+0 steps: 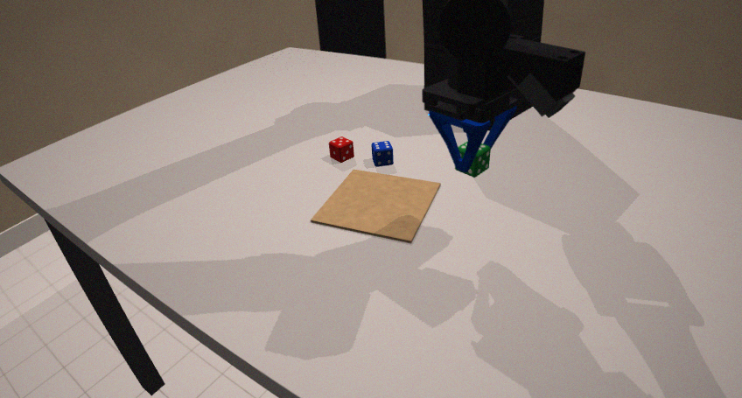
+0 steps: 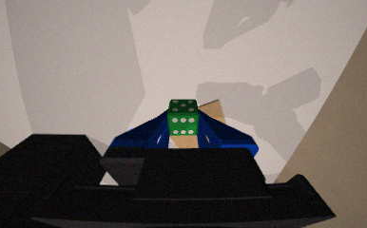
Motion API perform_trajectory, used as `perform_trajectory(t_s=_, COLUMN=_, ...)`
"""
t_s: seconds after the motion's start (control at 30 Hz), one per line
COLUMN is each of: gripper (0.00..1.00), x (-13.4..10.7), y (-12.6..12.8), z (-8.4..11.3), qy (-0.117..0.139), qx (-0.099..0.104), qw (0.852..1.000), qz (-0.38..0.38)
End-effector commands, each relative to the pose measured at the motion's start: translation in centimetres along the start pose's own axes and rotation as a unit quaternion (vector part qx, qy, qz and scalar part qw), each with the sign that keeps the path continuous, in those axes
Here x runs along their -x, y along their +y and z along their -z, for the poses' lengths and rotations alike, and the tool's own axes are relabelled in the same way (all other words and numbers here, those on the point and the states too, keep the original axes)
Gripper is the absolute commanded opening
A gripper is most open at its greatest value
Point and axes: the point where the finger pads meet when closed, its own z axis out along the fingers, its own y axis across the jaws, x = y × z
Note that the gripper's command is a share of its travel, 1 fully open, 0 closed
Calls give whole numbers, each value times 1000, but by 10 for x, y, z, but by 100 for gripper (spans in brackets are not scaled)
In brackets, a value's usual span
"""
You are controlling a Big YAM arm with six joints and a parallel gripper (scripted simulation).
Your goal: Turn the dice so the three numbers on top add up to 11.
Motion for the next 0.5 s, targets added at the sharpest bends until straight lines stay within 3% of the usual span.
perform_trajectory(t_s=0.0, gripper=26, x=2, y=-15, z=5, qy=-4, qx=-8, qw=995, qz=96)
perform_trajectory(t_s=0.17, gripper=26, x=-1, y=-9, z=-2, qy=1, qx=2, qw=984, qz=180)
perform_trajectory(t_s=0.23, gripper=26, x=-1, y=-9, z=-2, qy=1, qx=2, qw=984, qz=180)
perform_trajectory(t_s=0.3, gripper=26, x=3, y=-19, z=3, qy=-2, qx=-8, qw=976, qz=219)
perform_trajectory(t_s=0.47, gripper=26, x=2, y=-15, z=0, qy=-1, qx=-2, qw=960, qz=282)
